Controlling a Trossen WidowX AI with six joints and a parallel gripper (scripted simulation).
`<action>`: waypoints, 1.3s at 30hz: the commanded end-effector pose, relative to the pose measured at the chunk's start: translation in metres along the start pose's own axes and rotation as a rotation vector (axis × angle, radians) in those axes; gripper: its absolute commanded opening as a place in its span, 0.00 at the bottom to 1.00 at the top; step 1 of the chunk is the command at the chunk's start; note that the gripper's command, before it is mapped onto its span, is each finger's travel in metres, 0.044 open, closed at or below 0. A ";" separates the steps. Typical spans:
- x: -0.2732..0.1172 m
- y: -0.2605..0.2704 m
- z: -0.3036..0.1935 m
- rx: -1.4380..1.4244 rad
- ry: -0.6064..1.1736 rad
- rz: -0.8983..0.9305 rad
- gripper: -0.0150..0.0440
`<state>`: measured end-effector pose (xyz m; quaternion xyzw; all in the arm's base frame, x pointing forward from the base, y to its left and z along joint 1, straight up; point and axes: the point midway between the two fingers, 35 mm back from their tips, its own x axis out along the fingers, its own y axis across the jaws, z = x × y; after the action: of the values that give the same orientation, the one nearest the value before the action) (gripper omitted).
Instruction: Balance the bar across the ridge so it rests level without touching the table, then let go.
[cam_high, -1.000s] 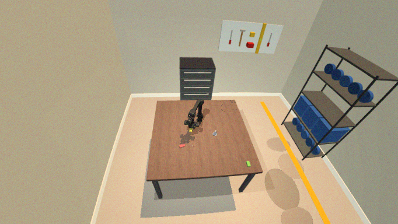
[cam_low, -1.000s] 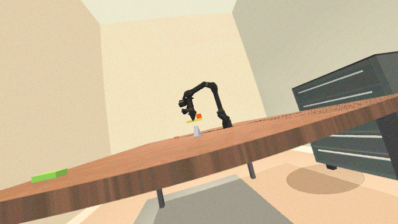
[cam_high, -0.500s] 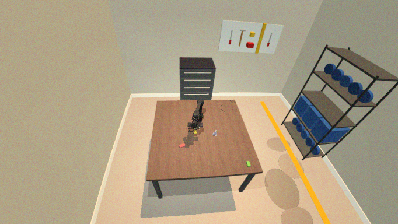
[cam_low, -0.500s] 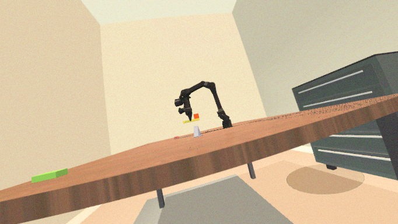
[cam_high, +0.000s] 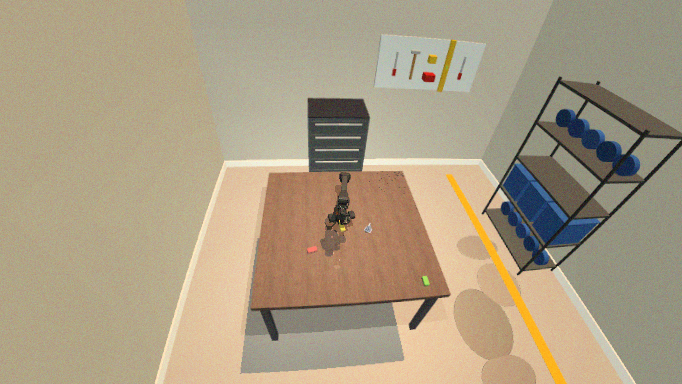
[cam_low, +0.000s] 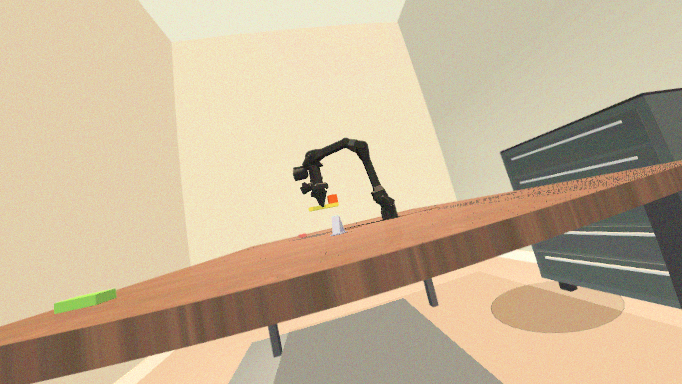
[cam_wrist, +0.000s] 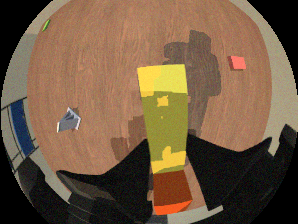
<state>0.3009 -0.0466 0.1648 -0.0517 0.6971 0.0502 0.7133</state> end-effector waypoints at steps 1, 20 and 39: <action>-0.001 0.011 0.007 -0.055 -0.001 -0.002 0.25; -0.002 0.076 0.030 -0.303 -0.003 0.002 0.25; -0.002 0.146 0.038 -0.539 -0.005 0.007 0.25</action>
<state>0.3181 0.0937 0.1664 -0.2233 0.6620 0.2247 0.6793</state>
